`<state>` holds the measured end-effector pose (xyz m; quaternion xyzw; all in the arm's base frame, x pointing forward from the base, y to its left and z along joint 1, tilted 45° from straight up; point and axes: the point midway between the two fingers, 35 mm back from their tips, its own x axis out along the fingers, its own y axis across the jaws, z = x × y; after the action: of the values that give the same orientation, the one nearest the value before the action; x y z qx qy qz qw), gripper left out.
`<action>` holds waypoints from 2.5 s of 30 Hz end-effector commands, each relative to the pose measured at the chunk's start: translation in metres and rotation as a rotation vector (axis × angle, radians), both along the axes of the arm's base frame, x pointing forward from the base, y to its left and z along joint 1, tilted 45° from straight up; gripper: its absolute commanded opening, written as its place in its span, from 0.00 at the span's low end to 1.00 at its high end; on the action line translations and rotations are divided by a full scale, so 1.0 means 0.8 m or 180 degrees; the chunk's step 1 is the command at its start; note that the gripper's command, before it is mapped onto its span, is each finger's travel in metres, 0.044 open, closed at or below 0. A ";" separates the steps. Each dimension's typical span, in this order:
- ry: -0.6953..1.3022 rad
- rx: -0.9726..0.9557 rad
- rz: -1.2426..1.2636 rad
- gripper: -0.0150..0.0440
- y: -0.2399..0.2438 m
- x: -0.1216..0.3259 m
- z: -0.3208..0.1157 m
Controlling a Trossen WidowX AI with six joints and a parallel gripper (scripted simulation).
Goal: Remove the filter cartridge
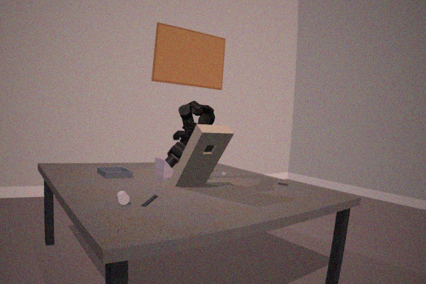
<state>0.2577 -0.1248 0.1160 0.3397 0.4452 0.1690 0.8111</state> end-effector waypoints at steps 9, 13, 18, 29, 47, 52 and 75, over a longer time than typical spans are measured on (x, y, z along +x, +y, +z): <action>-0.0023 -0.0055 -0.0054 0.25 -0.036 -0.001 0.033; -0.0027 -0.0084 -0.0097 0.25 -0.054 -0.016 0.050; -0.0037 -0.0112 -0.0148 0.25 -0.074 -0.036 0.073; -0.0031 -0.0103 -0.0126 0.25 -0.104 -0.043 0.063; 0.0068 -0.0018 -0.0065 0.25 -0.150 -0.041 0.002; 0.0580 0.0028 -0.0442 0.25 -0.177 -0.067 -0.028; 0.2533 0.0138 -0.2608 0.25 -0.282 -0.206 -0.138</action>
<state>0.1031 -0.3440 0.0118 0.5297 0.5493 -0.2569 0.5930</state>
